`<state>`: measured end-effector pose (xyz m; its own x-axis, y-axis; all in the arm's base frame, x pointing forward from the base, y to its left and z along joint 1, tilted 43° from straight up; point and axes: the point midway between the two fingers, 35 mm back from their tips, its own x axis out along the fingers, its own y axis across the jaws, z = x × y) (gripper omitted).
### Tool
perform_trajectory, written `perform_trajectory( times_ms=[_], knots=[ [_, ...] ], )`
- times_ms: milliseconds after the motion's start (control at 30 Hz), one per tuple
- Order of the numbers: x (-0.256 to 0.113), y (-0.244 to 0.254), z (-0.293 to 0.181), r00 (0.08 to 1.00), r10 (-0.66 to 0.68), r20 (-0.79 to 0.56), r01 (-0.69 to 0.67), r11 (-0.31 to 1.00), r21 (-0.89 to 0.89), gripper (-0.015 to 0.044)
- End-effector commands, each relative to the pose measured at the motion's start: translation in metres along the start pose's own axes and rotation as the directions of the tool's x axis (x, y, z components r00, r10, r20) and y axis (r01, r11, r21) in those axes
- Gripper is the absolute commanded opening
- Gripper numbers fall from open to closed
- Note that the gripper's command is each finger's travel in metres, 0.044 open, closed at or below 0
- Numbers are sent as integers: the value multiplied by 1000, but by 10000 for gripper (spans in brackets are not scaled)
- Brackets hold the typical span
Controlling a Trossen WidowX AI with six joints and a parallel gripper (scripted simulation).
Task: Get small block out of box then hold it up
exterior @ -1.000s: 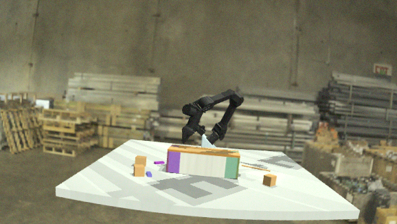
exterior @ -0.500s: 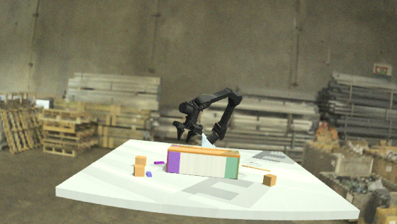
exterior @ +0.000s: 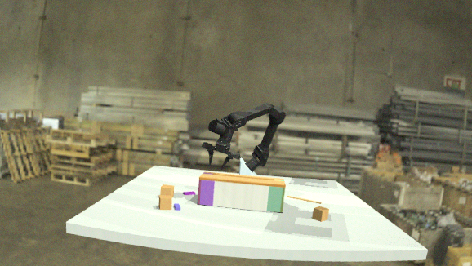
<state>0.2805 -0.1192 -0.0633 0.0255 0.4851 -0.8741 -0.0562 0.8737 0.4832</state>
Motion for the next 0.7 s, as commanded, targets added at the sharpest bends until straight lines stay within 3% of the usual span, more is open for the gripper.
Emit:
perform_trajectory(
  times_ms=[0,333,667],
  knots=[
    [-1,-11,-10,992,86,88,-121,586,801,285],
    [-2,-16,-15,983,127,135,-148,92,985,285],
    [-3,-21,-19,969,162,185,-101,-421,901,285]
  ],
)
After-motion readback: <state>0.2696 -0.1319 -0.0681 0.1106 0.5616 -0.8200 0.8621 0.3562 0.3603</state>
